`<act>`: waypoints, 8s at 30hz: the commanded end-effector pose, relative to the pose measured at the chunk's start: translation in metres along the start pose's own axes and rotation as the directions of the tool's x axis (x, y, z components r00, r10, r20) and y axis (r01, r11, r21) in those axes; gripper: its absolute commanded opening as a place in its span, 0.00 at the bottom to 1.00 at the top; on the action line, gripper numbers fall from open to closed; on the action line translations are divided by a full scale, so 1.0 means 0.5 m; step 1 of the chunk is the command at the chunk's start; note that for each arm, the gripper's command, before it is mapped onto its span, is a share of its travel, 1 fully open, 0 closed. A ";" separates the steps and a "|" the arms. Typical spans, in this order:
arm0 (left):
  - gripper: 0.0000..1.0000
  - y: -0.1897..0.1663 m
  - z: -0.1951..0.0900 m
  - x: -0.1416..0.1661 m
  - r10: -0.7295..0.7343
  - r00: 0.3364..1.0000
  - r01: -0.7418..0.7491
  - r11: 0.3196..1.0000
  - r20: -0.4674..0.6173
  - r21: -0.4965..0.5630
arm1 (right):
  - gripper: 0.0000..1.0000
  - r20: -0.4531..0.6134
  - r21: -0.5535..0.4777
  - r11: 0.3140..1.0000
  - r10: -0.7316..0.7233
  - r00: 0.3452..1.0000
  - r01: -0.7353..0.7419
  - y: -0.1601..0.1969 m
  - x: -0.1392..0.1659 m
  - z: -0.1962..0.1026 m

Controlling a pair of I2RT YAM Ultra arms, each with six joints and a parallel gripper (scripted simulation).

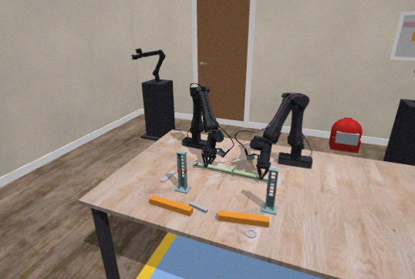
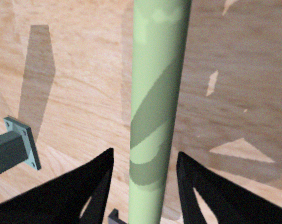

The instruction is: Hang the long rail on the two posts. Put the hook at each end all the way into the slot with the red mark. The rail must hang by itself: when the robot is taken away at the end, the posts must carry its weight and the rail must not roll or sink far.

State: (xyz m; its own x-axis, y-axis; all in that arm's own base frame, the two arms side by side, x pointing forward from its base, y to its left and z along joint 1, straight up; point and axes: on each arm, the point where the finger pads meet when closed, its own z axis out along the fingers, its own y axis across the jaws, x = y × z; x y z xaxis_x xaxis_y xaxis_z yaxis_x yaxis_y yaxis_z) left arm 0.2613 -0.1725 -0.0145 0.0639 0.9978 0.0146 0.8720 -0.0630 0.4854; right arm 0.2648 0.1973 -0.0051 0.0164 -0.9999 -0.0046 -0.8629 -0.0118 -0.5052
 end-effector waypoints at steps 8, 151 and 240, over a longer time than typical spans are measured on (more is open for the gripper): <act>0.48 0.028 -0.003 -0.014 -0.013 1.000 0.014 0.999 0.025 -0.032 | 0.31 -0.006 -0.006 1.000 0.000 1.000 0.000 0.002 0.002 0.004; 0.19 0.398 -0.031 0.026 -0.026 1.000 0.026 0.996 0.006 -0.080 | 0.19 0.011 0.049 0.999 -0.012 1.000 0.012 -0.397 -0.029 -0.003; 0.19 0.465 0.017 0.032 -0.026 1.000 0.026 0.995 0.001 -0.094 | 0.19 0.018 0.063 0.998 -0.011 1.000 0.010 -0.461 -0.033 0.049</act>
State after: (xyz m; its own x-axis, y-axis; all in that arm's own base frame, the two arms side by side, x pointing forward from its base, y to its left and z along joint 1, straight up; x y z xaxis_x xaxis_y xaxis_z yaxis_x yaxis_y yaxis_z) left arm 0.4516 -0.1680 0.0694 0.0324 0.9993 0.0163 0.8685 -0.0362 0.4943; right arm 0.4627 0.2174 0.0768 0.0385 -0.9993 0.0009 -0.8613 -0.0337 -0.5070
